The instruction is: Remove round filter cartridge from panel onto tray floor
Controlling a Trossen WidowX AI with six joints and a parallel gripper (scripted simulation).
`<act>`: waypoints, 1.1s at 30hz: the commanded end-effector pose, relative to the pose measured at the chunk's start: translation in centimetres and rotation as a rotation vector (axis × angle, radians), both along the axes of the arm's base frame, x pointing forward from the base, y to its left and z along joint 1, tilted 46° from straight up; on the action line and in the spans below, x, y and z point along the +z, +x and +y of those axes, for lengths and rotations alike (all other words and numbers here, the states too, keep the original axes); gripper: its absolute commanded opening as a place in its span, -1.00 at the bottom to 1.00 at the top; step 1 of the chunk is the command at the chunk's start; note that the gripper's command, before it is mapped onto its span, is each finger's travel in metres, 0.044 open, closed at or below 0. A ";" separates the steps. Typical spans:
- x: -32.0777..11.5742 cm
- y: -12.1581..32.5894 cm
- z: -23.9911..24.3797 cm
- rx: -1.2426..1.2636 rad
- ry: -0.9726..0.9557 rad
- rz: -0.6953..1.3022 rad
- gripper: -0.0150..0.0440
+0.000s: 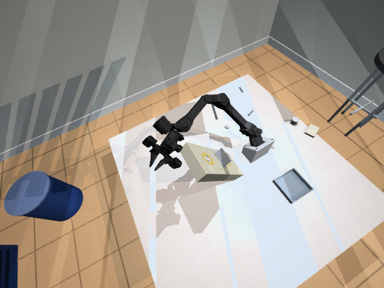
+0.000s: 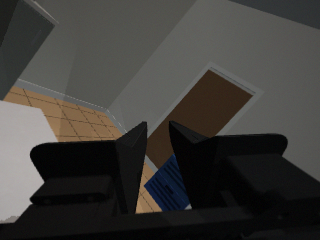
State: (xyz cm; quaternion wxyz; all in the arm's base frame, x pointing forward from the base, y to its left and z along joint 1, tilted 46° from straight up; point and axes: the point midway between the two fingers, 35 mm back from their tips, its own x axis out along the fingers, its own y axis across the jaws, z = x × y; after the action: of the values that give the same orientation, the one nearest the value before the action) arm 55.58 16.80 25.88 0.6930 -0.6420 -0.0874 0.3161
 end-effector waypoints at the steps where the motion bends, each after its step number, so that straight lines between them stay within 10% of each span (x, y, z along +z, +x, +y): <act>1: 0.6 -1.9 2.4 -0.006 0.041 0.034 -0.13; 17: -5.8 -14.2 7.8 -0.638 0.464 0.584 -0.13; 33: -10.5 -24.7 2.5 -1.234 0.764 0.469 -0.13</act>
State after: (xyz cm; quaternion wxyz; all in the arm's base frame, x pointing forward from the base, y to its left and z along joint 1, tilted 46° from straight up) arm 36.18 23.02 16.97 0.8993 -0.2685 0.3276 0.1087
